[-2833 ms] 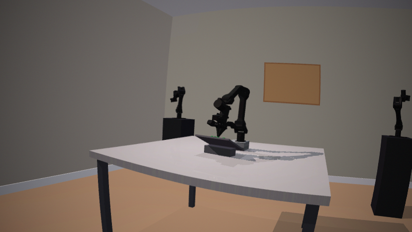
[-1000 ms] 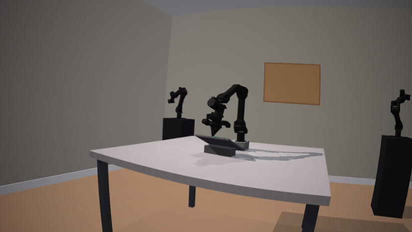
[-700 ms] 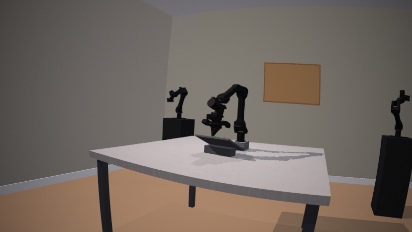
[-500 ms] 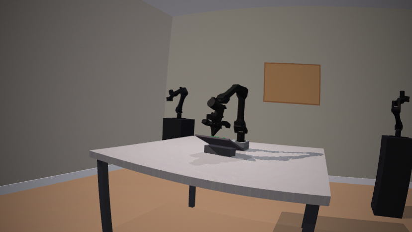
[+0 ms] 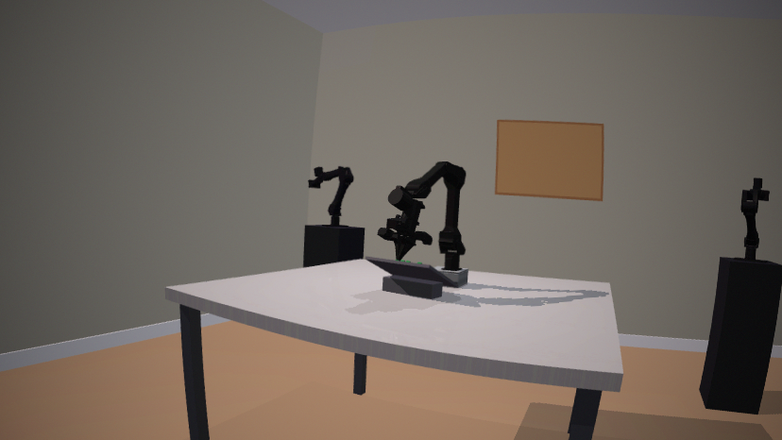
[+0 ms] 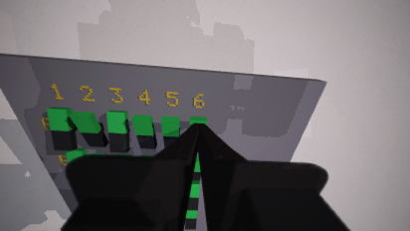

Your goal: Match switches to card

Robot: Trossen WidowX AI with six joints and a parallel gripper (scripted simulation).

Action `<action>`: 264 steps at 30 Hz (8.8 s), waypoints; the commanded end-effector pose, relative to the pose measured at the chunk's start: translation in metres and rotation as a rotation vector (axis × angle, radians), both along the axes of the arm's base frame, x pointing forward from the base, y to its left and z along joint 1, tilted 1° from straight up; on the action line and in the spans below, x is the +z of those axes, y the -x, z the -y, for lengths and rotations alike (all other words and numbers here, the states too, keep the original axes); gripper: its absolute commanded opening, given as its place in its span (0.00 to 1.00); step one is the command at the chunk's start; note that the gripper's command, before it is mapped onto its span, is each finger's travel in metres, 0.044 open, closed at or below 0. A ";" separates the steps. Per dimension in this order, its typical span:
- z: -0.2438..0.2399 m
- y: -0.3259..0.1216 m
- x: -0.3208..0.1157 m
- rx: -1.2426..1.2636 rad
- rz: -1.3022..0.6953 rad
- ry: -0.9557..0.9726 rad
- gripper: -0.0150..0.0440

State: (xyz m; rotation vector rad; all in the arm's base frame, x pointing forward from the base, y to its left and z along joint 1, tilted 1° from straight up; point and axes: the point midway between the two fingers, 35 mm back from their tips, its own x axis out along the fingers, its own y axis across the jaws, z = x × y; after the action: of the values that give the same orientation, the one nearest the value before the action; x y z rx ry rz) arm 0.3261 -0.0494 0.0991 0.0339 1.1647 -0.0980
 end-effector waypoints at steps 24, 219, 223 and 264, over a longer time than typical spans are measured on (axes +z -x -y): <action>-0.045 0.059 0.041 0.007 0.017 -0.004 0.25; -0.033 0.114 0.014 0.007 0.019 -0.002 0.25; -0.043 0.117 0.012 0.007 0.015 -0.003 0.25; -0.074 0.105 -0.049 0.007 -0.007 -0.008 0.25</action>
State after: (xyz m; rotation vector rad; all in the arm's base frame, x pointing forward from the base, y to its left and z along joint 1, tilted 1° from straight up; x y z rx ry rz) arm 0.2207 0.0242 0.0503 0.0387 1.1725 -0.0952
